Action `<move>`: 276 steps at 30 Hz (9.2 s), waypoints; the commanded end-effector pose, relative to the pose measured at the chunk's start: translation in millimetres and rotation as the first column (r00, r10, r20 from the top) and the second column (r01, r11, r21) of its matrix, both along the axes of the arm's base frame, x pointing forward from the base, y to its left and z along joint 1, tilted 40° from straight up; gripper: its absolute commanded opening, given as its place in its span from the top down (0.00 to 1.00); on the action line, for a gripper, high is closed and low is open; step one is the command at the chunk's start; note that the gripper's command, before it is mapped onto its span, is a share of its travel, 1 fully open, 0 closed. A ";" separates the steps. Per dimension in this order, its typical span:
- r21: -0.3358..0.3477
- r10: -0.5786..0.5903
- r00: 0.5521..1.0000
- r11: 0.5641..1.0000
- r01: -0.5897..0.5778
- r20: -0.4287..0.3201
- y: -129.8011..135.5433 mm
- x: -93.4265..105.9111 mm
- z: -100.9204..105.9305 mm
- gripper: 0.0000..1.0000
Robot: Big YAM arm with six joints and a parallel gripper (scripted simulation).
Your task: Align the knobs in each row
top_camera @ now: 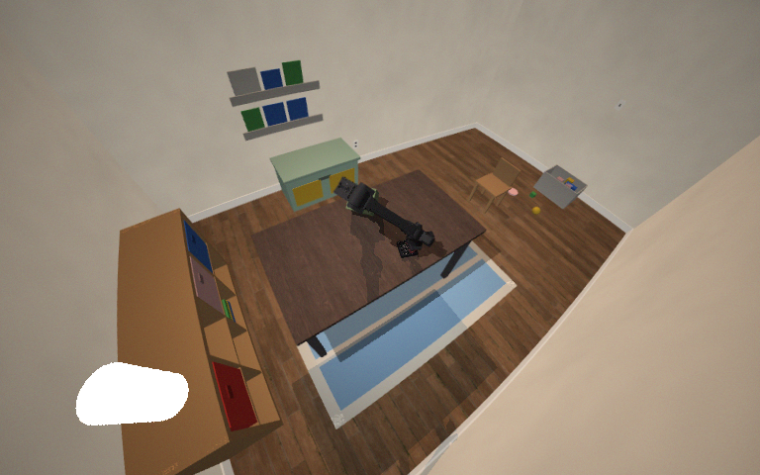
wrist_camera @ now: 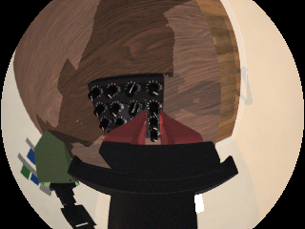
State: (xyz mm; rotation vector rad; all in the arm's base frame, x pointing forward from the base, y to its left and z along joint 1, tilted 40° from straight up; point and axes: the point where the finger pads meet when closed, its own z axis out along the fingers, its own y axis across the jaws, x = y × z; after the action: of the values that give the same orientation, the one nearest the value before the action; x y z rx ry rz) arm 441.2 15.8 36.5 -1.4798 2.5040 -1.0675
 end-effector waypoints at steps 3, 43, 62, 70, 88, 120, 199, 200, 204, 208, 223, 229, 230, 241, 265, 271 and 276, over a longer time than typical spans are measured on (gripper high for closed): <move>0.011 -0.011 1.000 1.000 0.011 0.023 -4.2 16.4 6.8 0.82; 0.016 -0.003 0.999 1.000 0.002 0.034 28.5 0.7 41.6 0.82; 0.142 -0.225 0.959 0.969 0.201 0.173 45.0 -1.9 56.4 0.82; 0.145 -0.225 0.958 0.969 0.201 0.176 45.3 -1.1 56.6 0.82; 0.144 -0.223 0.959 0.969 0.199 0.175 45.3 -1.1 56.6 0.82; 0.123 -0.230 0.963 0.969 0.213 0.140 21.6 -3.6 24.7 0.82; 0.120 -0.230 0.964 0.969 0.214 0.135 7.7 2.4 3.6 0.82; 0.120 -0.230 0.964 0.969 0.214 0.135 7.7 2.4 3.6 0.82; 0.120 -0.230 0.964 0.969 0.214 0.135 7.7 2.4 3.6 0.82; 0.120 -0.230 0.964 0.969 0.214 0.135 7.7 2.4 3.6 0.82; 0.120 -0.230 0.964 0.969 0.214 0.135 7.7 2.4 3.6 0.82; 0.133 -0.230 0.960 0.968 0.211 0.158 7.1 2.5 14.3 0.82; 0.136 -0.231 0.959 0.968 0.210 0.164 6.5 1.8 17.1 0.82; 0.130 -0.230 0.961 0.969 0.211 0.153 1.0 -8.0 11.5 0.82; 0.126 -0.231 0.962 0.969 0.213 0.146 0.7 -8.8 8.2 0.82; 0.126 -0.231 0.962 0.969 0.213 0.146 0.7 -8.8 8.2 0.82; 0.126 -0.231 0.962 0.969 0.213 0.146 0.7 -8.8 8.2 0.82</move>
State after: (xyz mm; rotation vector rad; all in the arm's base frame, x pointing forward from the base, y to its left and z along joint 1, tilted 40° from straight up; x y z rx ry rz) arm 433.3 26.2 46.1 -1.0759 2.6018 -1.0150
